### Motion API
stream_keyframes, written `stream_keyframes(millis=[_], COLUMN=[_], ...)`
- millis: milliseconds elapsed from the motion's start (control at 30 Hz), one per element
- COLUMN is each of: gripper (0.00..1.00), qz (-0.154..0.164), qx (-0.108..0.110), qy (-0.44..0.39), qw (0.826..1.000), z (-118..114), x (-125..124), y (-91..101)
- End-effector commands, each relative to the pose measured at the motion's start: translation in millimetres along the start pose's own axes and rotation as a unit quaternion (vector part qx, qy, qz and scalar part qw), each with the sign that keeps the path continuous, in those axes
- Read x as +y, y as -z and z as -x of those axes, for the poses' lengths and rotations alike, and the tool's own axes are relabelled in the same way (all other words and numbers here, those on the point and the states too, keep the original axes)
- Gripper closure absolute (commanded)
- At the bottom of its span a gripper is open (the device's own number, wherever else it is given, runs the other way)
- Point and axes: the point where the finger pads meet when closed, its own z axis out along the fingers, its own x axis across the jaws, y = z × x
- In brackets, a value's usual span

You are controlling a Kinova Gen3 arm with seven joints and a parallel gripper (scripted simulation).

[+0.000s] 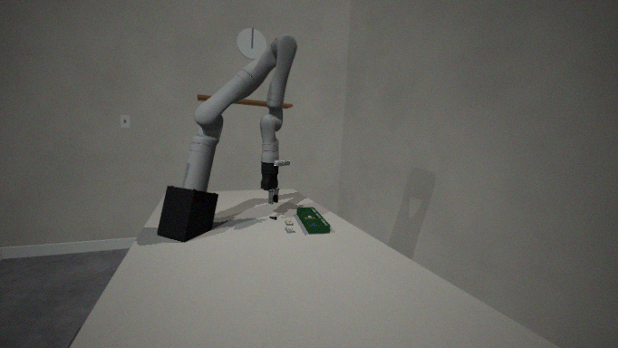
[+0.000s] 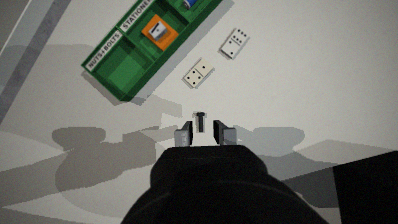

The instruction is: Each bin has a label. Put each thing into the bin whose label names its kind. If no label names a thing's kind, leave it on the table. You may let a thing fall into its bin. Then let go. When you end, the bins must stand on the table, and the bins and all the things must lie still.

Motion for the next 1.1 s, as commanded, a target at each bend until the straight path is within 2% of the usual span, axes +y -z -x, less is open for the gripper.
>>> stream_keyframes(millis=[0, 900, 1067], gripper=[0.38, 0.38, 0.38], qz=[0.000, 0.000, 0.000], qx=[0.000, 0.000, 0.000], qy=[0.001, 0.001, 0.001], qw=[1.000, 1.000, 1.000], z=[1.1, 1.6, 1.3], x=[0.5, 0.8, 1.1], y=[0.3, 0.3, -11.6])
